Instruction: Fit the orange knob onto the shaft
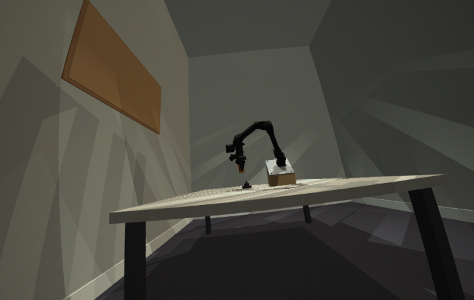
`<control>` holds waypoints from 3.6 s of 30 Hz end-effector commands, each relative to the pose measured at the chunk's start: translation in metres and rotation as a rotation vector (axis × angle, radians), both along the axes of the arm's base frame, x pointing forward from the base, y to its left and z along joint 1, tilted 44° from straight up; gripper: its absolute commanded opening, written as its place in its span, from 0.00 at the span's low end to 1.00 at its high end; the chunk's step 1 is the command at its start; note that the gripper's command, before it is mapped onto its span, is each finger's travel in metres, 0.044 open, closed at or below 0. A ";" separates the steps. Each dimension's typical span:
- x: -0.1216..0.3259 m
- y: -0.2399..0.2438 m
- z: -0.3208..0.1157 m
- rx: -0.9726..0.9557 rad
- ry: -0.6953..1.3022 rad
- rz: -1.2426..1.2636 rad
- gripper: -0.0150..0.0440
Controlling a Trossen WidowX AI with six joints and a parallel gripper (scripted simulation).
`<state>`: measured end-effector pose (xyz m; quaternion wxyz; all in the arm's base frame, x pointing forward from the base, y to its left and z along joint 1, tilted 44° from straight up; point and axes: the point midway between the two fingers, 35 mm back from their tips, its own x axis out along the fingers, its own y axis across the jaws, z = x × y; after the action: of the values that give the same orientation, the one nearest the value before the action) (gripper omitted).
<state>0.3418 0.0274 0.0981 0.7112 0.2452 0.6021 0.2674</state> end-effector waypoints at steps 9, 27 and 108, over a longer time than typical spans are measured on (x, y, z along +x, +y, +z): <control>0.000 -0.027 -0.034 -0.009 0.019 -0.025 0.25; -0.008 -0.059 -0.082 -0.010 0.038 -0.042 0.25; -0.030 -0.082 -0.178 -0.005 -0.011 0.006 0.25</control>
<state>0.3125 -0.0541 -0.0816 0.7142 0.2371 0.6007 0.2698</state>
